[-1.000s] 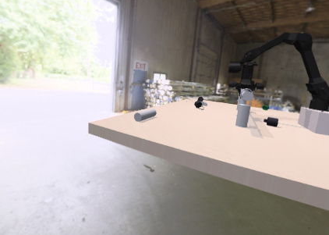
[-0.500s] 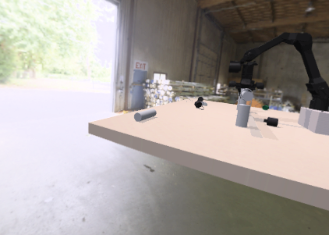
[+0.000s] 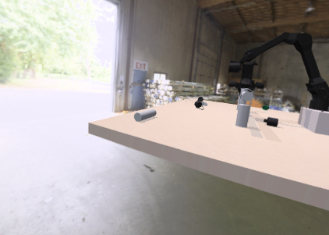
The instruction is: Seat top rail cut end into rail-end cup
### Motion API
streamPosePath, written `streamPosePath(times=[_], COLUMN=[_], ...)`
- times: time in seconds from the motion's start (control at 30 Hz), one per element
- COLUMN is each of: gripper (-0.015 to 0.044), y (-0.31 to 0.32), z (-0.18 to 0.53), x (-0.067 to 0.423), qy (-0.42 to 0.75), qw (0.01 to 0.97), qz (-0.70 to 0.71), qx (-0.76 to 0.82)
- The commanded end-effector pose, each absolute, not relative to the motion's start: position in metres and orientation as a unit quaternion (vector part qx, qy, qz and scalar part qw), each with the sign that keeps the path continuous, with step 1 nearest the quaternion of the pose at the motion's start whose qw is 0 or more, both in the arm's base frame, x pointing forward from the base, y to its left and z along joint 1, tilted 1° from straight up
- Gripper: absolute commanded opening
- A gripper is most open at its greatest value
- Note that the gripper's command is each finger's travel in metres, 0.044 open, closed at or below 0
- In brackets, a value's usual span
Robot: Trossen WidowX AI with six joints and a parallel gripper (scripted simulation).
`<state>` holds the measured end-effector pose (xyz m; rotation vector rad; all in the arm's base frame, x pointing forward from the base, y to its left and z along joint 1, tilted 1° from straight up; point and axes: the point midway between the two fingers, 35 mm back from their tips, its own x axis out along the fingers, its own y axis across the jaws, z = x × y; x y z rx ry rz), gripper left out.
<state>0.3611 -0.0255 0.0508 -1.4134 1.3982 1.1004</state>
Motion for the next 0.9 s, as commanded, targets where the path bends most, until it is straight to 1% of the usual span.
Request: streamPosePath(times=[0.0, 0.87], gripper=[0.0, 0.0], y=[-0.026, -0.039], z=[0.051, 0.053], x=[0.361, 0.362], qy=[0.558, 0.558], qw=[0.421, 0.421], qz=[0.439, 0.439], qx=[-0.564, -0.565])
